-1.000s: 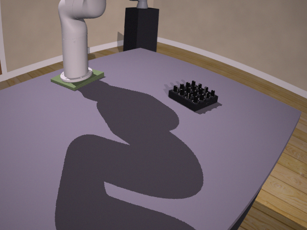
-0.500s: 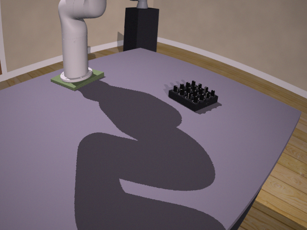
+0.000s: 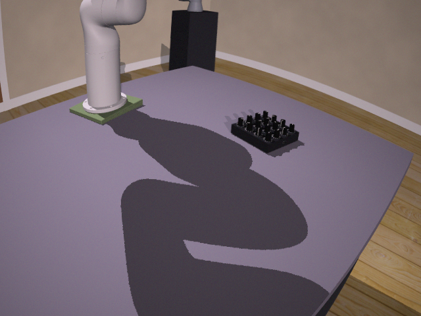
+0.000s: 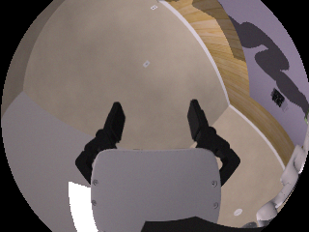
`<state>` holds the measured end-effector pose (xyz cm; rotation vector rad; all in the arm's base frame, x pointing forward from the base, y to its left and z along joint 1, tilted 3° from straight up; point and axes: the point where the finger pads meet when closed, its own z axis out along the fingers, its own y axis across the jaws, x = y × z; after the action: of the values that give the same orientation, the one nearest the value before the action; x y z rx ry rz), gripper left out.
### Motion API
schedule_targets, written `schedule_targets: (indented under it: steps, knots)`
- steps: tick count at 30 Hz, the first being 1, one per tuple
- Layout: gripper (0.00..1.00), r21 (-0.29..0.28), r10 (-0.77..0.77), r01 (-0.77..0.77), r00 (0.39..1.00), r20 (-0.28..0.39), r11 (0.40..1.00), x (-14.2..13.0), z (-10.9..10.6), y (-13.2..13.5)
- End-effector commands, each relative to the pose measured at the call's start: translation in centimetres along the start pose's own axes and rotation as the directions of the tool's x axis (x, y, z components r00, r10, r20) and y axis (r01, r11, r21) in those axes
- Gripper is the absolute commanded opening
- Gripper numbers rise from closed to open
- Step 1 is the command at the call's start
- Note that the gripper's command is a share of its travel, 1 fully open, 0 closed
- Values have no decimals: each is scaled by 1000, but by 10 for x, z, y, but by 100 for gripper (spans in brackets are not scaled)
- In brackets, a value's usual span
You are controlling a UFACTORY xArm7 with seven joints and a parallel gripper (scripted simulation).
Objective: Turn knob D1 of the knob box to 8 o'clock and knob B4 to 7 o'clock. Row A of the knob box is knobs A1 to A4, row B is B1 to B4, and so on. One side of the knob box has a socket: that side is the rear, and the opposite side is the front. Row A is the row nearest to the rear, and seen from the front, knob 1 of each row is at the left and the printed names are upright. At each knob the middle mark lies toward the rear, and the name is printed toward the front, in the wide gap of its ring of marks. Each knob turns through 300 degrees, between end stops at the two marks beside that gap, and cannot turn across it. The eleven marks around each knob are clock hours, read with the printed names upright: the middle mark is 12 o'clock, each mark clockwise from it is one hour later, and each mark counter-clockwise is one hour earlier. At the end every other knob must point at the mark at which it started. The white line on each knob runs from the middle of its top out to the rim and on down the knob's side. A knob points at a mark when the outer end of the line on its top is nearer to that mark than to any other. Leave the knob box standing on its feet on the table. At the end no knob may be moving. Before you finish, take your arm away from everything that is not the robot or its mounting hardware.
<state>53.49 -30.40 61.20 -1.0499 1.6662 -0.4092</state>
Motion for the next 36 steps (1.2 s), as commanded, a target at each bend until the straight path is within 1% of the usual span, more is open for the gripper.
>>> schedule_targets:
  steps: [1, 2, 3, 5, 7, 18, 19, 21, 23, 24, 35, 36]
  knots:
    - [100, 3, -4, 4, 1000, 0, 1000, -2, -1, -1]
    - [100, 3, -4, 4, 1000, 0, 1000, -2, -1, -1]
    - [100, -28, -81, 82, 996, 36, 996, -39, 12, 14]
    - [100, -30, -86, 87, 996, 39, 996, -42, 13, 15]
    - [100, -44, -122, 125, 991, 56, 991, -59, 19, 23]
    - [100, -46, -127, 129, 990, 59, 991, -61, 20, 24]
    - [100, -73, -201, 208, 975, 96, 975, -97, 32, 43]
    - [100, -75, -207, 215, 973, 99, 974, -100, 33, 45]
    - [100, -88, -242, 253, 963, 118, 963, -116, 39, 55]
    - [100, -90, -249, 260, 961, 121, 961, -119, 40, 57]
    - [100, -90, -249, 260, 961, 121, 961, -119, 40, 57]
    - [100, -114, -319, 339, 934, 160, 934, -153, 51, 81]
